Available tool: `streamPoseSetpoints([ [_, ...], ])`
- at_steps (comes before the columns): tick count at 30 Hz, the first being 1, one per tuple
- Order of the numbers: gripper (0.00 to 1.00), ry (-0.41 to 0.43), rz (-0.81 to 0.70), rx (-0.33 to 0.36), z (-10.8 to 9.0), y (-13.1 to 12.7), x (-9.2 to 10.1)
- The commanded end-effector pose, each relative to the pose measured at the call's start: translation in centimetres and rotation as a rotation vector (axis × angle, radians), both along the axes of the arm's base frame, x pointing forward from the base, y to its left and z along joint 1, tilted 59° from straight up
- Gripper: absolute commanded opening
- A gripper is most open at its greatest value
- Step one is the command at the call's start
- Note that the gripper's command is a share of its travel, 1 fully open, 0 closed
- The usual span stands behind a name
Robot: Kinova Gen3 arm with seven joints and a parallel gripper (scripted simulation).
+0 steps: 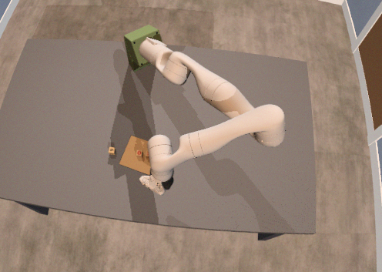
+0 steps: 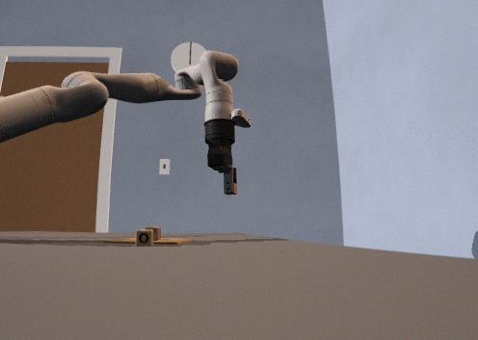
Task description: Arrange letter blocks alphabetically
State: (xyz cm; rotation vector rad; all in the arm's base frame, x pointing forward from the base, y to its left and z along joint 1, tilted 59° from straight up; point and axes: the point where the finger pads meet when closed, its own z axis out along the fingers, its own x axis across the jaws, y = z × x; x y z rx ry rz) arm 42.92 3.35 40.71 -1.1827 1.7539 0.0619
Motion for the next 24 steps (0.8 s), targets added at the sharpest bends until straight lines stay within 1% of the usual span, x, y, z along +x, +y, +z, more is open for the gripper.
streamPoseSetpoints([
  [1, 0.49, -0.027, 0.023, -0.027, -0.4, -0.9, -0.1],
  [5, 0.49, -0.067, 0.056, -0.078, -0.8, -1.6, -0.2],
  [7, 0.49, -0.067, 0.056, -0.078, -0.8, -1.6, -0.2],
  [8, 0.49, -0.078, 0.065, -0.091, -1.0, -1.8, -0.2],
  [15, 0.49, -0.158, 0.135, -0.196, -1.9, -3.3, -0.4],
  [22, 0.49, -0.246, 0.216, -0.316, -3.2, -4.7, -0.7],
  [24, 0.49, -0.246, 0.216, -0.316, -3.2, -4.7, -0.7],
])
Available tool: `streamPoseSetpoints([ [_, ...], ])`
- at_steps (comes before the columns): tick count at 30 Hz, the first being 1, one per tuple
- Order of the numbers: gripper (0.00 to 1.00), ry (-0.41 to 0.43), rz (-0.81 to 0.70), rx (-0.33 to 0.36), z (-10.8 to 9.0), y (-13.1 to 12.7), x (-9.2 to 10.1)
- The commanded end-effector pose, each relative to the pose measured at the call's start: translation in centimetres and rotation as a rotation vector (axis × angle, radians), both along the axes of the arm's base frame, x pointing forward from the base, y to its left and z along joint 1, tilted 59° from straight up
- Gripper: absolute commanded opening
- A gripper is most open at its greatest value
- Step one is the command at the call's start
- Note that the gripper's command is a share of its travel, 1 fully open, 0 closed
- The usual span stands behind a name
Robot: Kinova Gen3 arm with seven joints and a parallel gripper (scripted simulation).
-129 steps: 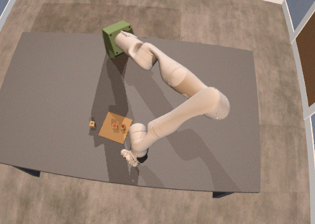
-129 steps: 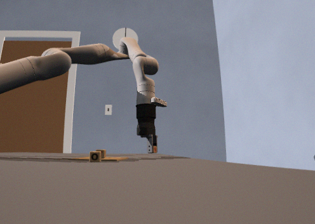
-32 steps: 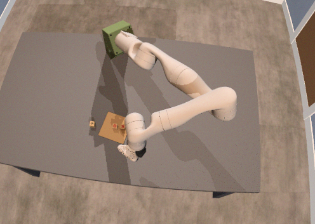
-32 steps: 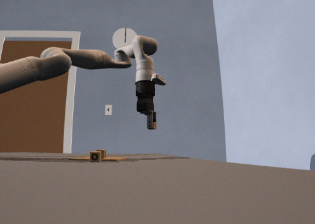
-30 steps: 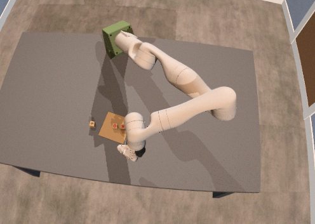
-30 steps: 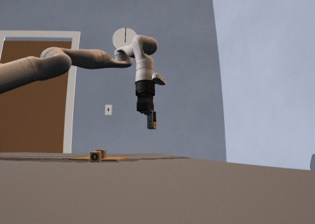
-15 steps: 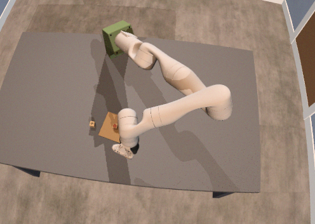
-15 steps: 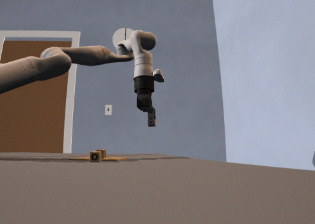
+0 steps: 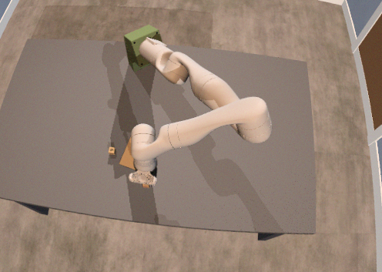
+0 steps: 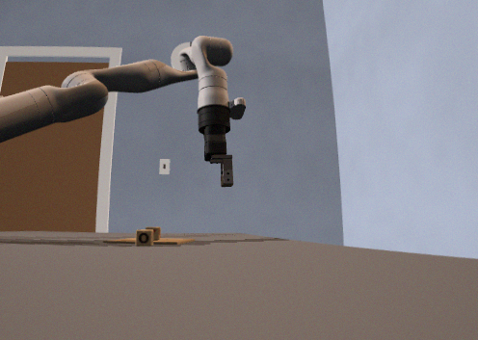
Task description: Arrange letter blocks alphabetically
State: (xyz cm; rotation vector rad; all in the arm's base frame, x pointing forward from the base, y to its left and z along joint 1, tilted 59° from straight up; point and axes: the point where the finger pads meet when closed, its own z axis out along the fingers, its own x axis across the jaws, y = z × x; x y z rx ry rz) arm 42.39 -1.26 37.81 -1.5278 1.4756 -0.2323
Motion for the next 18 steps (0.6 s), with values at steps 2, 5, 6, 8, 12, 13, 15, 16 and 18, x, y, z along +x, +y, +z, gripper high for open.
streamPoseSetpoints([
  [2, 0.49, -0.042, 0.042, -0.035, -0.7, -0.5, -0.2],
  [5, 0.49, -0.080, 0.082, -0.092, -1.4, -1.1, -0.5],
  [6, 0.49, -0.095, 0.093, -0.110, -1.6, -1.3, -0.5],
  [8, 0.49, -0.122, 0.120, -0.149, -2.1, -1.7, -0.7],
  [12, 0.49, -0.177, 0.173, -0.226, -3.1, -2.3, -1.0],
  [13, 0.49, -0.190, 0.187, -0.246, -3.3, -2.5, -1.1],
  [15, 0.49, -0.218, 0.215, -0.285, -3.9, -2.8, -1.3],
  [16, 0.49, -0.218, 0.215, -0.285, -3.9, -2.8, -1.3],
  [18, 0.49, -0.237, 0.235, -0.295, -3.9, -2.6, -1.5],
])
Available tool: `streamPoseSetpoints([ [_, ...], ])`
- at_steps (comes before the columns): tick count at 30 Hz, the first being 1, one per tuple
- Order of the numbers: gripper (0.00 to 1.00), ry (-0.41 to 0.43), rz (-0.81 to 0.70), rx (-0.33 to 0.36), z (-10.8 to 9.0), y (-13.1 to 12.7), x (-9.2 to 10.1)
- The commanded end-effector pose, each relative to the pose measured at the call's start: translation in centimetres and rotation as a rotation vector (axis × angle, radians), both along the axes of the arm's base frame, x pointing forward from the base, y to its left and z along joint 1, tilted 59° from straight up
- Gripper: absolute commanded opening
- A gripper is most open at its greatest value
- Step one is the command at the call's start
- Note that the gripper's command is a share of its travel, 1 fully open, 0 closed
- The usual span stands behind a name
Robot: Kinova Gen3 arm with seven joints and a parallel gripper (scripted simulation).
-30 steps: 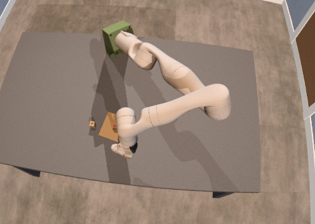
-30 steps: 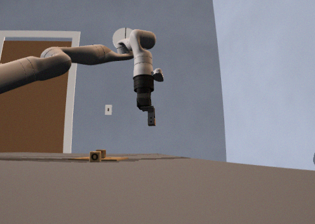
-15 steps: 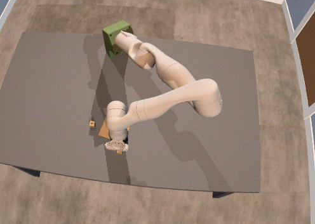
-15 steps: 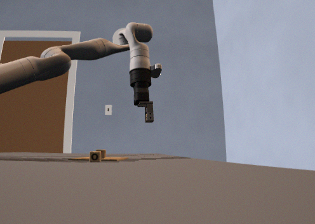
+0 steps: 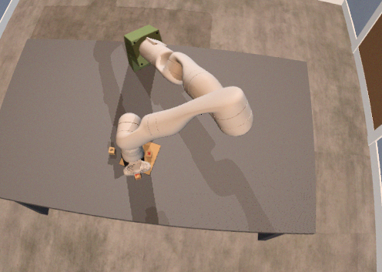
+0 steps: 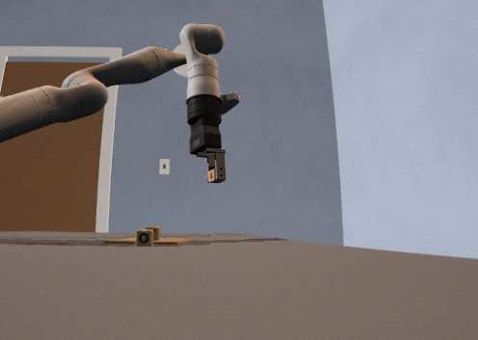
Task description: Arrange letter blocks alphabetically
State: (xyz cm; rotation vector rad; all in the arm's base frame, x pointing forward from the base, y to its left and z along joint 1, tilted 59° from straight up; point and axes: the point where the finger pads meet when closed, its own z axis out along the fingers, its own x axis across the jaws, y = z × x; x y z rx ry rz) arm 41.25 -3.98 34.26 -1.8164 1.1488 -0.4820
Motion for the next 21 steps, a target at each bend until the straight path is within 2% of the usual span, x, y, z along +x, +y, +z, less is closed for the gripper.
streamPoseSetpoints([
  [1, 0.49, -0.041, 0.045, -0.026, -0.7, 0.0, -0.4],
  [14, 0.49, -0.210, 0.234, -0.279, -4.7, -1.2, -2.1],
  [16, 0.49, -0.210, 0.234, -0.279, -4.7, -1.2, -2.1],
  [21, 0.49, -0.272, 0.305, -0.367, -6.1, -1.4, -2.8],
])
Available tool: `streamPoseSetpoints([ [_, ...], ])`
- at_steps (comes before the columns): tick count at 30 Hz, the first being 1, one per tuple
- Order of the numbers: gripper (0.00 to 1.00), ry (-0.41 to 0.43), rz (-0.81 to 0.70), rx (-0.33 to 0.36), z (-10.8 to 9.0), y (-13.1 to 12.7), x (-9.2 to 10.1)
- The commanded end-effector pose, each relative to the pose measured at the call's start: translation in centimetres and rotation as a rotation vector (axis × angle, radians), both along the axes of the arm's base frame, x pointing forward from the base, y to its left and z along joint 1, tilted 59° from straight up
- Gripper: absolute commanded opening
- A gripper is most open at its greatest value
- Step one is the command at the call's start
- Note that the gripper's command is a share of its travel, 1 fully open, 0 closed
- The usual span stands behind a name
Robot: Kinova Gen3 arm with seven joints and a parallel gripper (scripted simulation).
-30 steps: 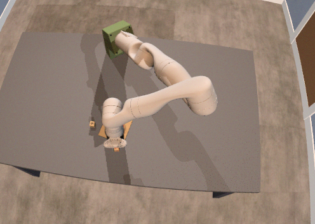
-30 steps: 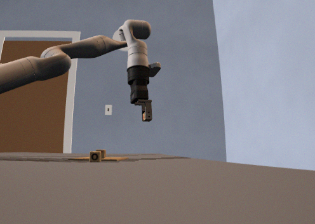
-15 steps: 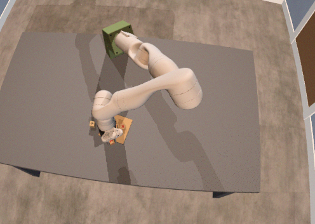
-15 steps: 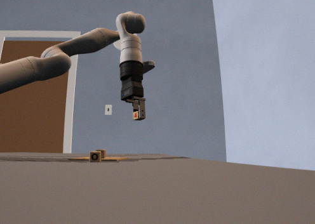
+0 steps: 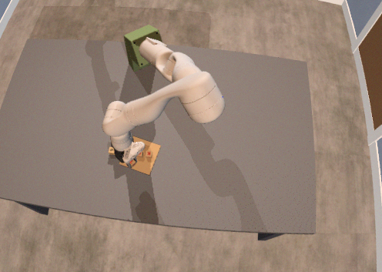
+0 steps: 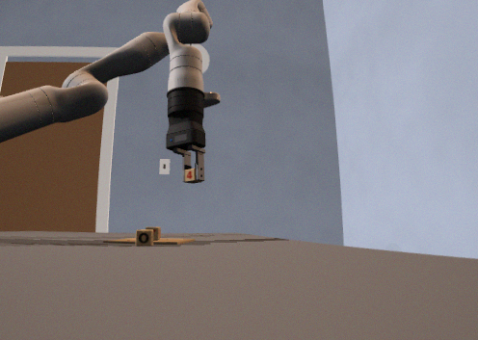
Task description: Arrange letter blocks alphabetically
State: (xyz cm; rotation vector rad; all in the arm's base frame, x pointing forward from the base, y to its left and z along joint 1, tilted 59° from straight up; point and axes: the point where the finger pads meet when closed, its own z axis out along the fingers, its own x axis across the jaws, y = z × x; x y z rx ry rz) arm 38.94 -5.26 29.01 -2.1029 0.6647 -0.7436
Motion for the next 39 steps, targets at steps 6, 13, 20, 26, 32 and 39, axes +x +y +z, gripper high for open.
streamPoseSetpoints([
  [6, 0.49, -0.098, 0.108, -0.120, -2.6, -0.2, -1.2],
  [13, 0.49, -0.149, 0.169, -0.197, -3.8, -0.3, -1.8],
  [20, 0.49, -0.211, 0.241, -0.278, -5.4, -0.3, -2.6],
  [26, 0.49, -0.253, 0.290, -0.337, -6.4, -0.2, -3.1],
  [32, 0.49, -0.276, 0.316, -0.366, -6.9, -0.2, -3.3],
  [39, 0.49, -0.304, 0.349, -0.402, -7.6, -0.2, -3.6],
])
